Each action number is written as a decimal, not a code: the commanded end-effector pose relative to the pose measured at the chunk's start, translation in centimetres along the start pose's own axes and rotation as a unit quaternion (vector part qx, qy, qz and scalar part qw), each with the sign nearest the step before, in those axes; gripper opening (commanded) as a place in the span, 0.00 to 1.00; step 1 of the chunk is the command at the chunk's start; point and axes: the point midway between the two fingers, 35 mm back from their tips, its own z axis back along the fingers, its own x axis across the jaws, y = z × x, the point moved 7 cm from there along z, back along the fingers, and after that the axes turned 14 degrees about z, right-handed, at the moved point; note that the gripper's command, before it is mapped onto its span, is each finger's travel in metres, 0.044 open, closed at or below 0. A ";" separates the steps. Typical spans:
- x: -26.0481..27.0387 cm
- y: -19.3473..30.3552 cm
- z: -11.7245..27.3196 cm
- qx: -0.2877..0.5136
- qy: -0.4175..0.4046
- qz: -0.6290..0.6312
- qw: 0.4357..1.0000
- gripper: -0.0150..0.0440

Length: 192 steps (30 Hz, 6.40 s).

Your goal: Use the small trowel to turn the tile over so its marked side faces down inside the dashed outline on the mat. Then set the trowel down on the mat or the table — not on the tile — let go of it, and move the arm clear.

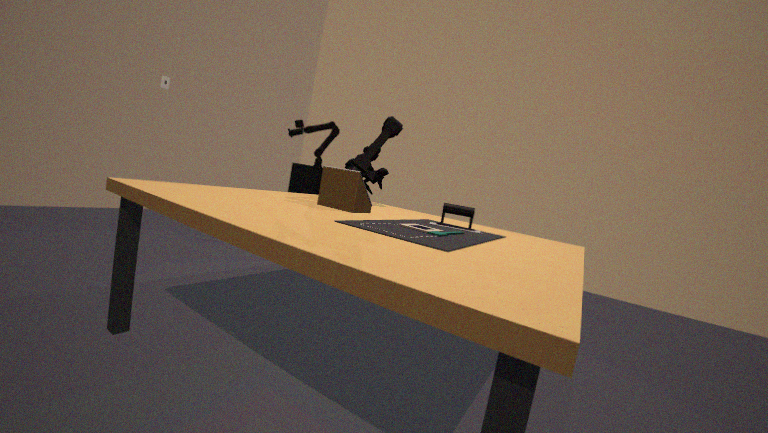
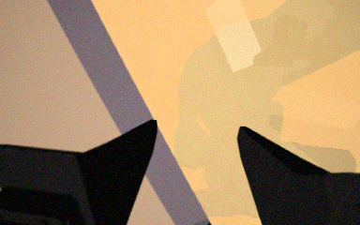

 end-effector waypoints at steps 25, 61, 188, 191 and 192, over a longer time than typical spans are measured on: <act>6.2 -13.7 -10.5 -0.125 0.090 0.356 0.922 0.71; 10.2 -32.0 -12.7 -0.108 0.256 0.493 0.824 0.71; 4.2 -59.2 1.8 0.004 0.331 0.095 0.939 0.47; 4.2 -59.2 1.8 -0.011 0.330 0.052 0.942 0.47; 4.2 -59.2 1.8 -0.016 0.330 0.038 0.943 0.47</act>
